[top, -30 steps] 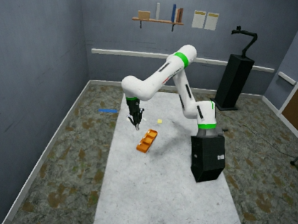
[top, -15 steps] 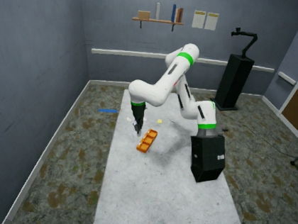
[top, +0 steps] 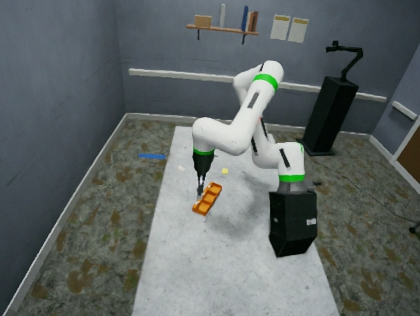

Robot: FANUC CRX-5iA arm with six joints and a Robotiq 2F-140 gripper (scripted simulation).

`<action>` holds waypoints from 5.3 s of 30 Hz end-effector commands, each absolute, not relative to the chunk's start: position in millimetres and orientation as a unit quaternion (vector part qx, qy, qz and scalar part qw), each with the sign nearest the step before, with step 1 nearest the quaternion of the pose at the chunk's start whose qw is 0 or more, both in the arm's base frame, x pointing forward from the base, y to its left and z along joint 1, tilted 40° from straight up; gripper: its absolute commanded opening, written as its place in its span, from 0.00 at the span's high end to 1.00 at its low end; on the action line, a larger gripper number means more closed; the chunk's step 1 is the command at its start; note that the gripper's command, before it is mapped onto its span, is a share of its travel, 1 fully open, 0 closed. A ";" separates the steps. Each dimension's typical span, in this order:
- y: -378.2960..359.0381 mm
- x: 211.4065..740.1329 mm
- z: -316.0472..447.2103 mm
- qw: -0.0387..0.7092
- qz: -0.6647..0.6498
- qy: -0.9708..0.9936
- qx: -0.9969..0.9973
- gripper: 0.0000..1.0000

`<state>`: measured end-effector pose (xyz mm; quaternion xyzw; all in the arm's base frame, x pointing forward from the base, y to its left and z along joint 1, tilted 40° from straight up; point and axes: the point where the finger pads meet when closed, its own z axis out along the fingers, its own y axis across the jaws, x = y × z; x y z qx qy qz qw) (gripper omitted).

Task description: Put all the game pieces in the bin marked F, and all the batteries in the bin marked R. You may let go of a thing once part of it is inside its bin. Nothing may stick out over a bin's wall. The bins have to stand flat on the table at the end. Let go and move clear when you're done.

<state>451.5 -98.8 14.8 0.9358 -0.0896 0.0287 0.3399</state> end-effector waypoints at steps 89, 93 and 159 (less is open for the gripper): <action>-367.9 321.9 19.1 0.323 0.107 -0.304 0.890 0.85; -367.9 321.9 19.1 0.323 0.107 -0.304 0.890 0.85; -315.2 338.9 43.3 0.323 0.107 -0.304 0.890 0.85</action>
